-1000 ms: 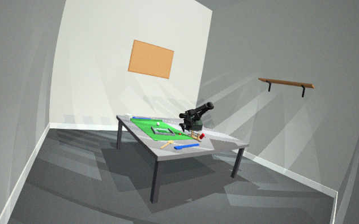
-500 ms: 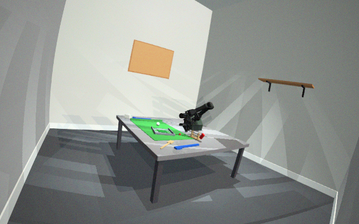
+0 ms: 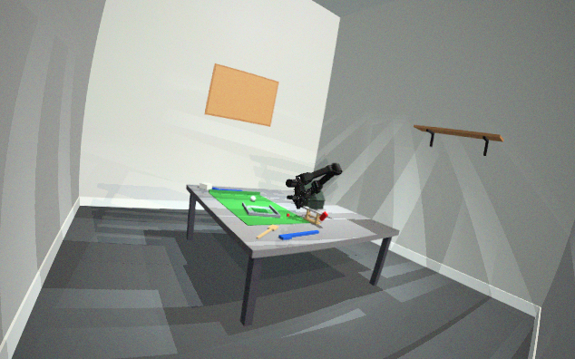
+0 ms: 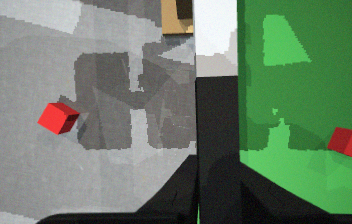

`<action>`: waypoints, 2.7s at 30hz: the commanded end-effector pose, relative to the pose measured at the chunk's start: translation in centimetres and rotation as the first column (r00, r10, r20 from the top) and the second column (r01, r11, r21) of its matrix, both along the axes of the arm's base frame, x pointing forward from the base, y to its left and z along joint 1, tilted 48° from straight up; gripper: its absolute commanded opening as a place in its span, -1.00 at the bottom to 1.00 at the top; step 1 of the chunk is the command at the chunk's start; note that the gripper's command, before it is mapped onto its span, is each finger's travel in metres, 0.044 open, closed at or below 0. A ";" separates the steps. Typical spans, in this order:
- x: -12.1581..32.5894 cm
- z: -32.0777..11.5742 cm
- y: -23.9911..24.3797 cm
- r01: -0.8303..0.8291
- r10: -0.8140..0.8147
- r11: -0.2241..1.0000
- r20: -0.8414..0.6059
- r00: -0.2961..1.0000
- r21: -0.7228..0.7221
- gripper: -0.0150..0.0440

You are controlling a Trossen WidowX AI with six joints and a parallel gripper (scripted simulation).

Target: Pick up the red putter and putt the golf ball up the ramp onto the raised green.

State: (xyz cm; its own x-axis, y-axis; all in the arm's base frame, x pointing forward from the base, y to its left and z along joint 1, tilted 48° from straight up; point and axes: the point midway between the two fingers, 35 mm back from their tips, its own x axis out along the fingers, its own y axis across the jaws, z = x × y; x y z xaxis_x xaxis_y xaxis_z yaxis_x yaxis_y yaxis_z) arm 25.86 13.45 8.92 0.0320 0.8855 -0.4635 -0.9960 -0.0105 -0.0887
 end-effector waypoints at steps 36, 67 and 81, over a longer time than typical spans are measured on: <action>1.4 -2.1 -14.3 0.340 -0.392 0.920 -0.445 0.805 -0.197 -0.49; -6.3 -16.8 -28.6 0.508 -0.618 0.541 -0.727 -0.301 -0.670 -0.49; -7.7 -19.1 -28.5 0.484 -0.580 0.508 -0.699 -0.419 -0.712 -0.49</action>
